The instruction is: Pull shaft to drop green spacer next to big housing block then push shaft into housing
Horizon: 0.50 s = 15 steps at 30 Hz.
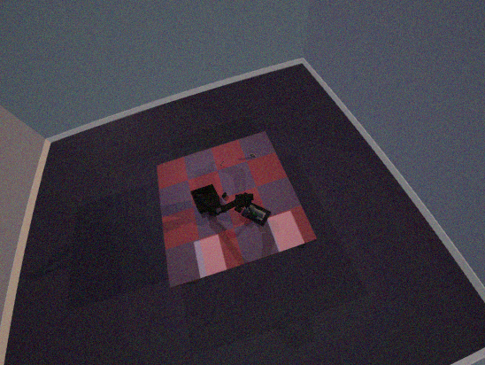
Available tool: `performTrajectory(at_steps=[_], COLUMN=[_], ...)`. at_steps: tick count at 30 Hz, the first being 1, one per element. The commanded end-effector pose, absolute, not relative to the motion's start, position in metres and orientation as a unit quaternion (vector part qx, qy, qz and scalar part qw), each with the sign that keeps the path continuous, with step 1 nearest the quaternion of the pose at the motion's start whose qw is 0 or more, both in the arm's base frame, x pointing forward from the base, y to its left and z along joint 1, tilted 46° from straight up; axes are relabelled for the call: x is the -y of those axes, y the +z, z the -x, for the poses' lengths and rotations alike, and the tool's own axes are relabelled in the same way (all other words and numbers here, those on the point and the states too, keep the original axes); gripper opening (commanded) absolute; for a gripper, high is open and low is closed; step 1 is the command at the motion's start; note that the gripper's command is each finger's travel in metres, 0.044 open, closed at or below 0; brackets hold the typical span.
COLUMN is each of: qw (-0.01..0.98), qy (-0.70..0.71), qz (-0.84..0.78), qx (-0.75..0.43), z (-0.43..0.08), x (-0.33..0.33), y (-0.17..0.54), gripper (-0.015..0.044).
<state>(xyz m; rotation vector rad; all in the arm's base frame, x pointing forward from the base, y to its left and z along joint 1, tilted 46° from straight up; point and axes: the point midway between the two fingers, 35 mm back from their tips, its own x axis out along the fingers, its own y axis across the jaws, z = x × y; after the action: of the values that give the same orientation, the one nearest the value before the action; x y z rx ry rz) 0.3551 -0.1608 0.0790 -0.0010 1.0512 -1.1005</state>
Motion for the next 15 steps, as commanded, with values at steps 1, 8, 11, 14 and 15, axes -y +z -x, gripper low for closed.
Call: performTrajectory(at_steps=[1, 8, 11, 14, 15], qw=[0.725, 0.725, 0.725, 0.725, 0.725], qy=[-0.5, -0.5, -0.5, -0.5, -0.5], qz=[0.002, 0.002, 0.002, 0.002, 0.002], qx=[-0.474, -0.474, -0.473, -0.473, -0.473], z=[-0.3574, -0.3586, -0.3587, -0.3587, -0.3588], x=[0.1623, 0.1631, 0.1633, 0.1633, 0.1633], y=[0.0819, 0.0828, 0.083, 0.083, 0.083], gripper=[0.0, 0.0, 0.0, 0.0, 0.0])
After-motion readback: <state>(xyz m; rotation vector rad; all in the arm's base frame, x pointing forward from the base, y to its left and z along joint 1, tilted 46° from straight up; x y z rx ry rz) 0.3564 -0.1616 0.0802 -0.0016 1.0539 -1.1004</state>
